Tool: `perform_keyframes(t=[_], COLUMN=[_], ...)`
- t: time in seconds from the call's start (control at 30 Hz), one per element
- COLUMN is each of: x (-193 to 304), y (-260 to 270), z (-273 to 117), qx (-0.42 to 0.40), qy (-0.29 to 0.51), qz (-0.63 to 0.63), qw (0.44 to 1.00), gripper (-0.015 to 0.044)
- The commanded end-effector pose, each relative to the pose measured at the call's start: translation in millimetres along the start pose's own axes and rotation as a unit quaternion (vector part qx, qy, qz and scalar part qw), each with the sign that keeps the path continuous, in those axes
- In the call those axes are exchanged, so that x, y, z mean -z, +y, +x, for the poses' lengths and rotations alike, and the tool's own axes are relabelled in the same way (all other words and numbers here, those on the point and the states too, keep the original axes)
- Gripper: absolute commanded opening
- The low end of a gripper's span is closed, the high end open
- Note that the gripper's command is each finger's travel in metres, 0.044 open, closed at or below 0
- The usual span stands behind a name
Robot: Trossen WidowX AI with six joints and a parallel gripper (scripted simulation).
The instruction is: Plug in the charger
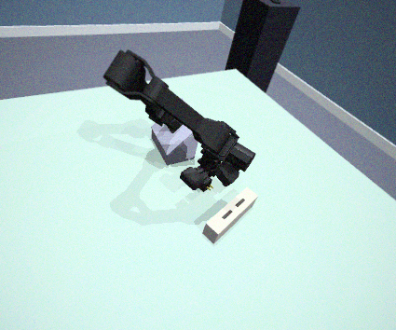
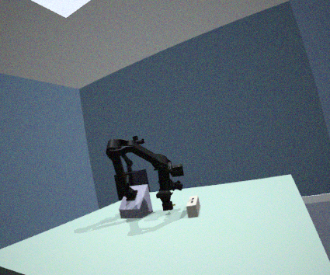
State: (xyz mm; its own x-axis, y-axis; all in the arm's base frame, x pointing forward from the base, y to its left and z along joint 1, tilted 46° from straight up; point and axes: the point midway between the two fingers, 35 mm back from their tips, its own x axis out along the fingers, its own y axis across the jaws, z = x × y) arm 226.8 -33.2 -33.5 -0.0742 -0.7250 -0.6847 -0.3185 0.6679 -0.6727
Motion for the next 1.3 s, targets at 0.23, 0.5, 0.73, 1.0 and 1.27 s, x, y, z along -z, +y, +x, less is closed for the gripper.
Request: perform_keyframes(t=[0.23,0.5,0.73,1.0,1.27], x=[-9.2,-18.1,-26.4,-35.9,-45.3], y=[11.3,12.2,13.1,14.3,15.6], z=[8.0,7.9,8.1,8.5,9.0], qx=[-0.004,-0.004,-0.004,-0.004,-0.004], qy=[-0.001,-0.002,-0.002,-0.002,-0.002], qz=[0.004,0.004,0.004,0.004,0.005], qw=[1.000,1.000,1.000,1.000,1.000], gripper=[0.0000,0.0000,0.0000,0.0000,0.0000])
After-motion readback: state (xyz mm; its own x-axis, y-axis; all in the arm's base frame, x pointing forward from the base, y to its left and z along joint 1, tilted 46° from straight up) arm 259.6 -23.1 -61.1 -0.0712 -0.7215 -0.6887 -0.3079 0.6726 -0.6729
